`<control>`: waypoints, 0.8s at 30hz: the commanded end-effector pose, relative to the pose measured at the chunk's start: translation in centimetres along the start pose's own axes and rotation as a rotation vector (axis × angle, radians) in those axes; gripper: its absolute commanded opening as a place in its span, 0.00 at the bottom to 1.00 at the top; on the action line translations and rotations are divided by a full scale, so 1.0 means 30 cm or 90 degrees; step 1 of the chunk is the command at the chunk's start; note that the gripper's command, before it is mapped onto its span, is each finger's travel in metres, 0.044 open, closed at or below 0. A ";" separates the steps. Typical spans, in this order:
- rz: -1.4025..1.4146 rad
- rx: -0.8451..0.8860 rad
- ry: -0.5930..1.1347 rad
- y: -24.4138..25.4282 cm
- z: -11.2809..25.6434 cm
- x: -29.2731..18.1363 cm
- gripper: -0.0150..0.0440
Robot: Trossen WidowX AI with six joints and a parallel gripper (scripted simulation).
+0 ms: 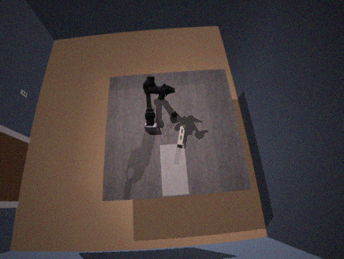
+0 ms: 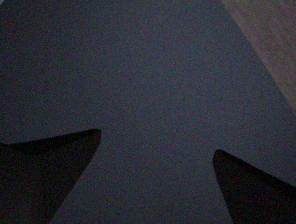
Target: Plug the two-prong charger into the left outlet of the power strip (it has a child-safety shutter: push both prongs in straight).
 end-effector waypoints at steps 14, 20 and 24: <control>0.116 -0.030 -0.027 0.006 -0.069 0.048 1.00; 0.173 -0.047 -0.041 0.005 -0.102 0.073 1.00; 0.211 -0.059 -0.051 0.004 -0.123 0.091 1.00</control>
Point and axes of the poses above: the point midway between the two fingers, 35 mm back from their tips, its own z axis back along the fingers, its own y axis across the jaws, x = y × z, the point moved 7 cm from there along z, back along the fingers, and after that the axes turned 6 degrees about -z, right-handed, at the moved point
